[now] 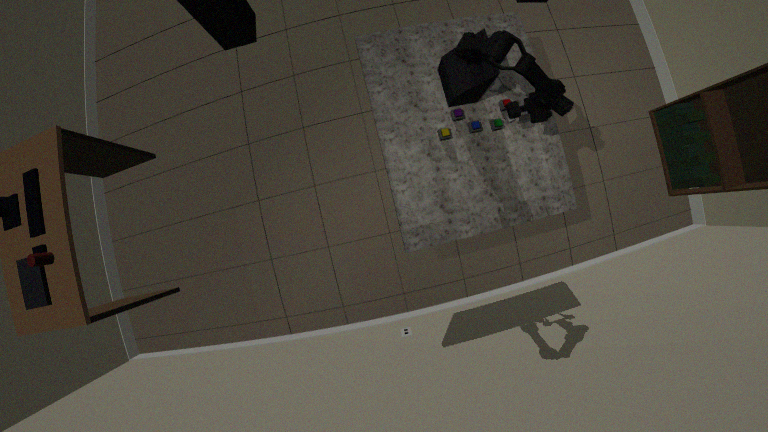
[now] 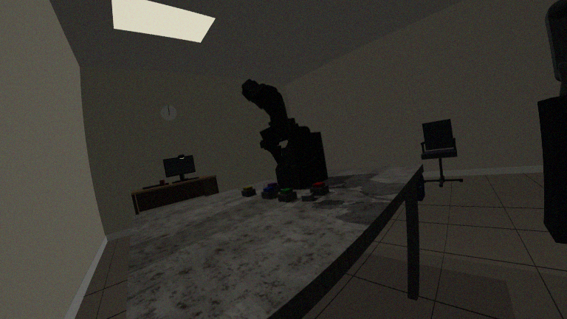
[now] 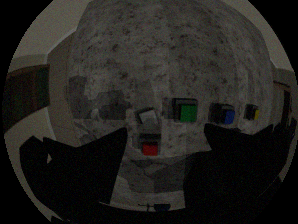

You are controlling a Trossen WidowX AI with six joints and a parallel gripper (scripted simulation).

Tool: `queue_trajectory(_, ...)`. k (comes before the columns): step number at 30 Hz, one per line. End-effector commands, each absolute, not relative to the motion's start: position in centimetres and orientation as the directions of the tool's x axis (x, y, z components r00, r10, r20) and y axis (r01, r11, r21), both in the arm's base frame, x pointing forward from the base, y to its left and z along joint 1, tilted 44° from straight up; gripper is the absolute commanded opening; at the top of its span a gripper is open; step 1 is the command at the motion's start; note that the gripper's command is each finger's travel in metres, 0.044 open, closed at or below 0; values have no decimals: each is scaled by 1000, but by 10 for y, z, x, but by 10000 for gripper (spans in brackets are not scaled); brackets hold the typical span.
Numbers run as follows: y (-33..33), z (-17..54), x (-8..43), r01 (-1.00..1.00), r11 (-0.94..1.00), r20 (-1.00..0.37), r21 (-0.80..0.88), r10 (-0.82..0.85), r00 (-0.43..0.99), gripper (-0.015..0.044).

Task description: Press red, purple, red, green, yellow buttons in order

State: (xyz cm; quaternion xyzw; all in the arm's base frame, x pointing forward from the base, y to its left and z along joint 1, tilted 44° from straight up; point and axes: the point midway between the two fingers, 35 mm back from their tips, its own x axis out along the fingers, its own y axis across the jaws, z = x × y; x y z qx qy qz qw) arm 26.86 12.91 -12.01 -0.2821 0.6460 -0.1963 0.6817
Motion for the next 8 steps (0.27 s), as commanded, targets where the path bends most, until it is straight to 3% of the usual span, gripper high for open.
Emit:
queue_trajectory(1, 152, -146, 238, -70, 735, -738, -674, -670, 82, 400)
queue_trajectory(8, 157, -152, 231, -62, 727, -730, -684, -679, 85, 400)
